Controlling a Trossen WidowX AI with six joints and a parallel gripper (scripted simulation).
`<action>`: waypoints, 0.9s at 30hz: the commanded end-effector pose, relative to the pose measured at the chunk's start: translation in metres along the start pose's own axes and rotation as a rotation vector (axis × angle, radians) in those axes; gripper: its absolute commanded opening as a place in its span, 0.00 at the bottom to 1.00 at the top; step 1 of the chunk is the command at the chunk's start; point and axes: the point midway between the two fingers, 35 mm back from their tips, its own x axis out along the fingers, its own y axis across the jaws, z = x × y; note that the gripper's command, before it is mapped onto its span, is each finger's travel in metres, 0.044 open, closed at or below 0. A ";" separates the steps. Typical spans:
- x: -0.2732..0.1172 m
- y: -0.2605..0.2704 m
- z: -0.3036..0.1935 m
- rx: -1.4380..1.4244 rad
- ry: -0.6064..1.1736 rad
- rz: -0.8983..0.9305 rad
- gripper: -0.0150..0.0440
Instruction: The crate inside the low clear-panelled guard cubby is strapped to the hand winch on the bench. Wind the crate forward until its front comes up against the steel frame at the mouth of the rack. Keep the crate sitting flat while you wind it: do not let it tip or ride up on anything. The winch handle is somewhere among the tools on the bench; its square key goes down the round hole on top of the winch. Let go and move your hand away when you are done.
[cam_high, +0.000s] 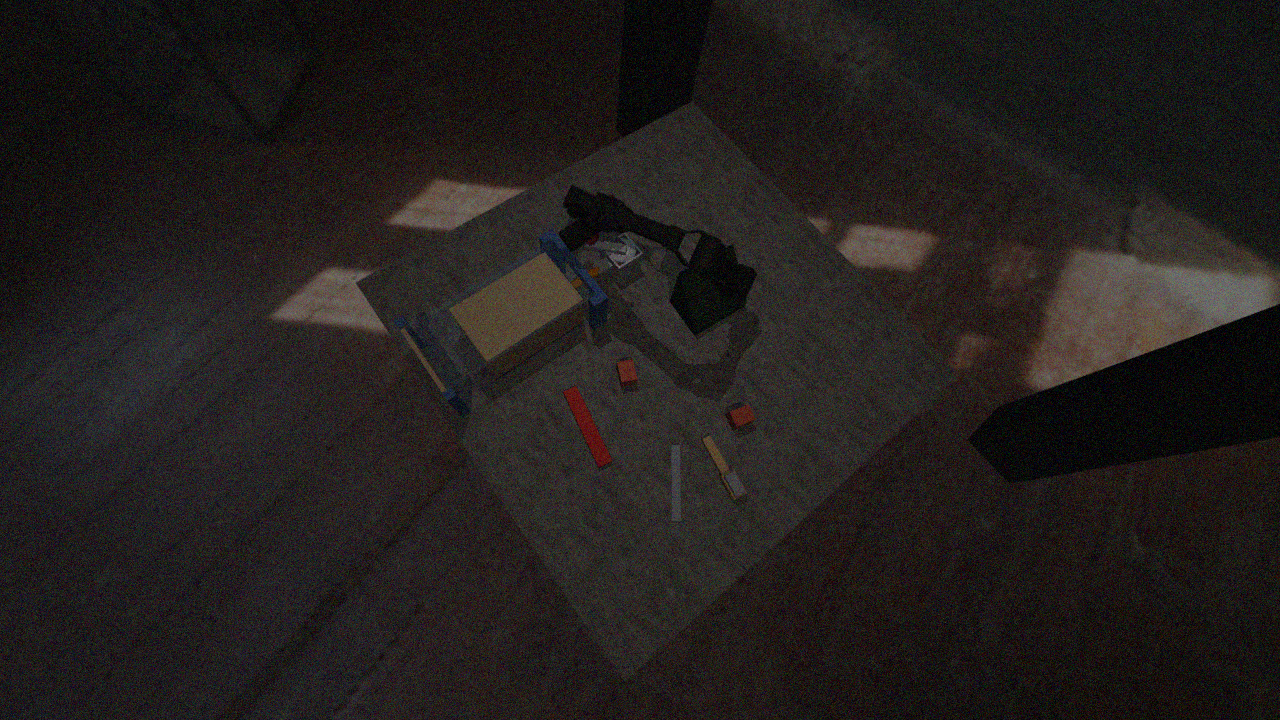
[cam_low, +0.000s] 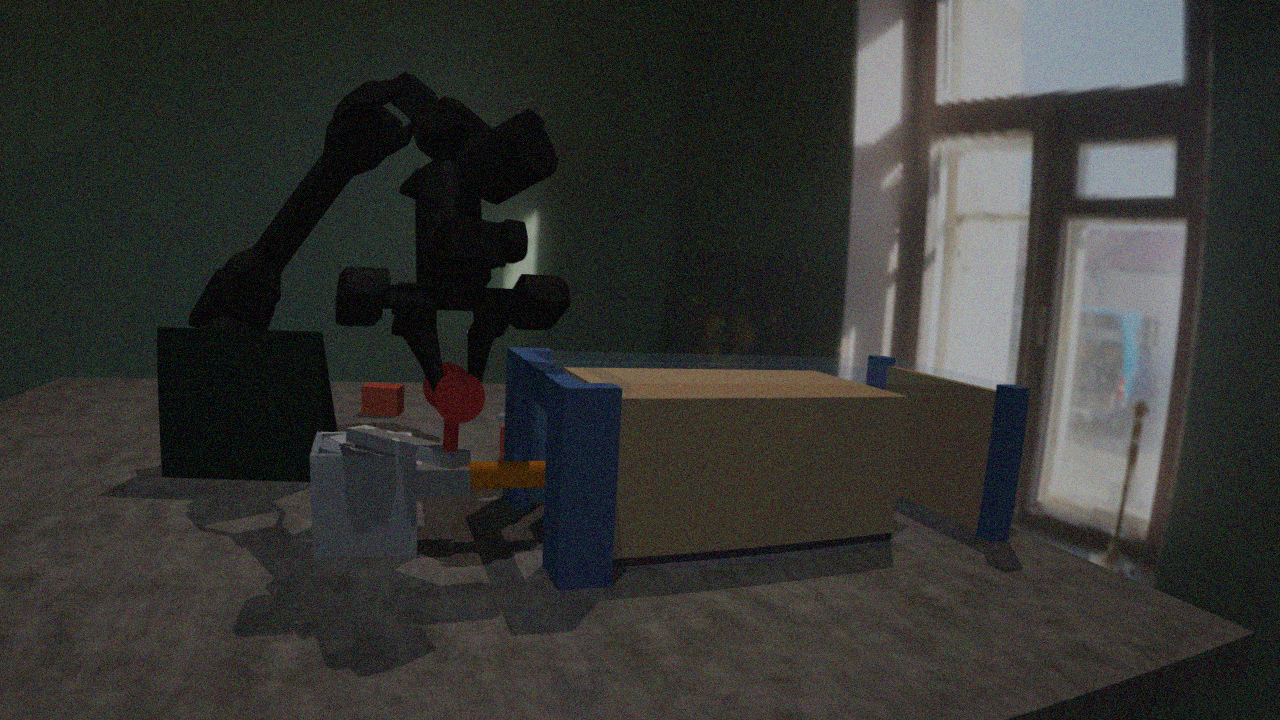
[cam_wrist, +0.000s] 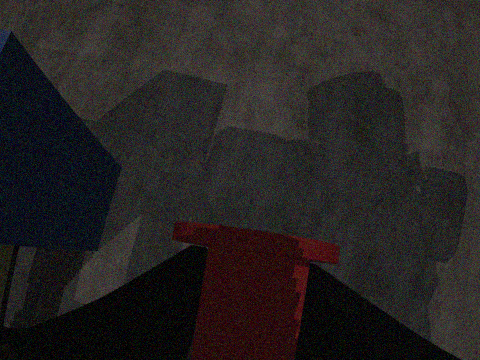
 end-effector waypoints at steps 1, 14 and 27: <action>0.005 0.011 -0.020 -0.003 0.049 0.012 0.25; -0.001 0.021 -0.032 -0.003 0.050 0.012 0.25; -0.008 0.028 -0.045 -0.003 0.051 0.013 0.25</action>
